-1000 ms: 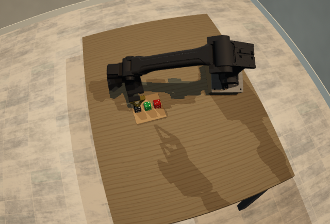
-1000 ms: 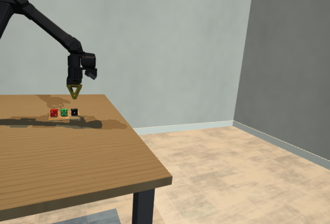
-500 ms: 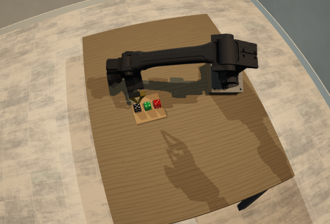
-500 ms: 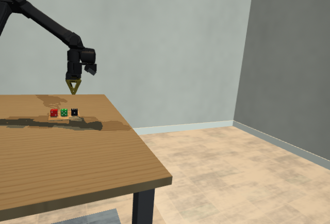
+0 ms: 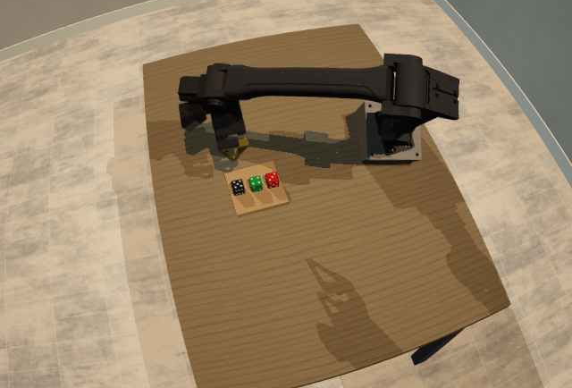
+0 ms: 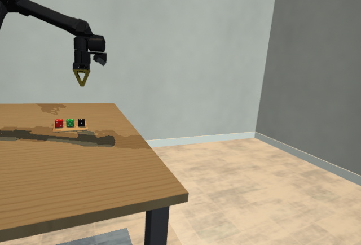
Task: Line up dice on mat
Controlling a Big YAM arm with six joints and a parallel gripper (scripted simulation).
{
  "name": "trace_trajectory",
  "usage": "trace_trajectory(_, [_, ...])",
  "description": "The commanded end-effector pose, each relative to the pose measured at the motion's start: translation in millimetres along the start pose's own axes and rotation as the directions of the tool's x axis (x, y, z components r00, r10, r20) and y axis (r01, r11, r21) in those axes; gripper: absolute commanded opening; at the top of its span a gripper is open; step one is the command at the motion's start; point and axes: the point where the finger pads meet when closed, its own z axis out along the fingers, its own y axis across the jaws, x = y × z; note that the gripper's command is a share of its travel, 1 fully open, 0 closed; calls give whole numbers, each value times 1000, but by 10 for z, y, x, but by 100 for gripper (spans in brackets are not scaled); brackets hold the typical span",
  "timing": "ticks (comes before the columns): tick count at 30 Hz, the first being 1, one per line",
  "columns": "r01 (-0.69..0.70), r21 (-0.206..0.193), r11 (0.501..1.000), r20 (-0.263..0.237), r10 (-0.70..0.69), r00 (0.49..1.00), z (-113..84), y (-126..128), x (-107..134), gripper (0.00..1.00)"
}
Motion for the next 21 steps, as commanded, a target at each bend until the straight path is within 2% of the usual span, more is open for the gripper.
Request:
trace_trajectory(1, [34,-2,999,-17,-34,999,11,50,-43,100])
trace_trajectory(5, [42,9,999,11,-42,999,-86,38,-108,100])
trace_trajectory(21, [39,9,999,11,-39,999,-86,38,-108,100])
